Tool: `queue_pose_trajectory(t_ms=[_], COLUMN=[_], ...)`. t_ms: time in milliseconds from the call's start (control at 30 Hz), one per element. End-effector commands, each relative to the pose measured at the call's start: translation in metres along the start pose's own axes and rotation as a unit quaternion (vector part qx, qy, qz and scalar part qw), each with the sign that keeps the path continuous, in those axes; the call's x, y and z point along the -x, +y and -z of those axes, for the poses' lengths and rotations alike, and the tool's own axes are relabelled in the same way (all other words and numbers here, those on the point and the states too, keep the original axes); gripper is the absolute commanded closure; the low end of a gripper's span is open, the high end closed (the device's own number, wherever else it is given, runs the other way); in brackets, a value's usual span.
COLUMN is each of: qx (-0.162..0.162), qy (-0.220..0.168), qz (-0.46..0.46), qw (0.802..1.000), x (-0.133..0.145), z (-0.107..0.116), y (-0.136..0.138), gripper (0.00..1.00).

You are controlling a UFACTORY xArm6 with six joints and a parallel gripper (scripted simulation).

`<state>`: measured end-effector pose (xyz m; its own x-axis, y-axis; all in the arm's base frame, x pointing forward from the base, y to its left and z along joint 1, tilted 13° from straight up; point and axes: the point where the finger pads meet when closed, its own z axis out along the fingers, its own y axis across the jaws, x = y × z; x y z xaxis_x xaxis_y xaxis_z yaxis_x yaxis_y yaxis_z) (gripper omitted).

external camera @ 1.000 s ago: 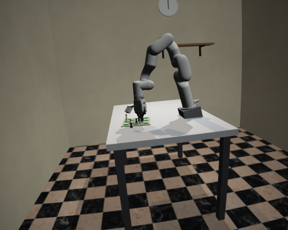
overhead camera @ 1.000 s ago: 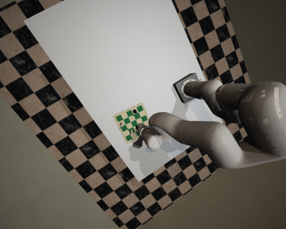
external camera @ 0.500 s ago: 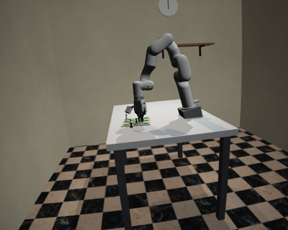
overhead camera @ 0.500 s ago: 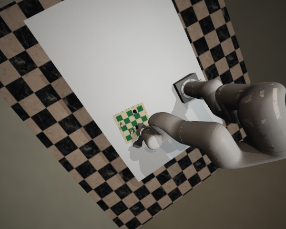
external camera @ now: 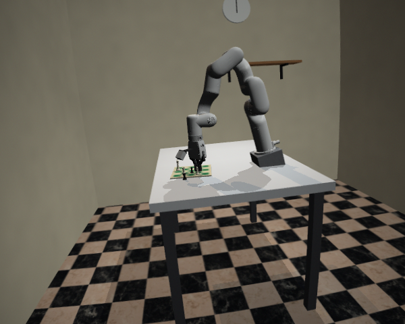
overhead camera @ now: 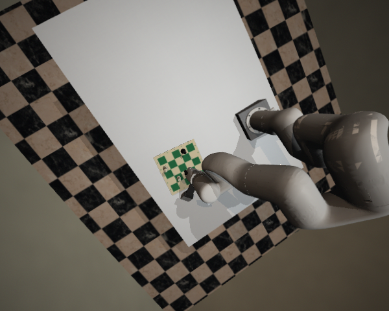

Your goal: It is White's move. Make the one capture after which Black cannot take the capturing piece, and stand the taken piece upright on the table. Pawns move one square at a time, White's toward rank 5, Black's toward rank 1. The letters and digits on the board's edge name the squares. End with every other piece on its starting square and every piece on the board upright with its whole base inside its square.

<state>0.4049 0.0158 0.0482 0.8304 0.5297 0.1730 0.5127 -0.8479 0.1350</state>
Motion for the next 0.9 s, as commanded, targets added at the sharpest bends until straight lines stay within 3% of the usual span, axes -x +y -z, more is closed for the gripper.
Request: queue_pose_trajectory(t_ms=[0,667,700,767,800,867], qx=[0.001,0.001,0.001,0.001,0.001,0.001], qy=[0.001,0.001,0.001,0.001,0.001,0.001], qz=[0.000,0.000,0.000,0.000,0.000,0.000], qw=[1.000,1.000,1.000,1.000,1.000,1.000], x=[-0.0012,-0.0012,-0.0012,-0.0012,-0.0012,-0.0012], z=[0.0008,0.0008,0.0008,0.0008,0.0008,0.0008], y=[0.0007,0.0007,0.0007,0.0007,0.0007,0.0007], gripper=[1.00,1.00,0.93,0.93,0.86,0.86])
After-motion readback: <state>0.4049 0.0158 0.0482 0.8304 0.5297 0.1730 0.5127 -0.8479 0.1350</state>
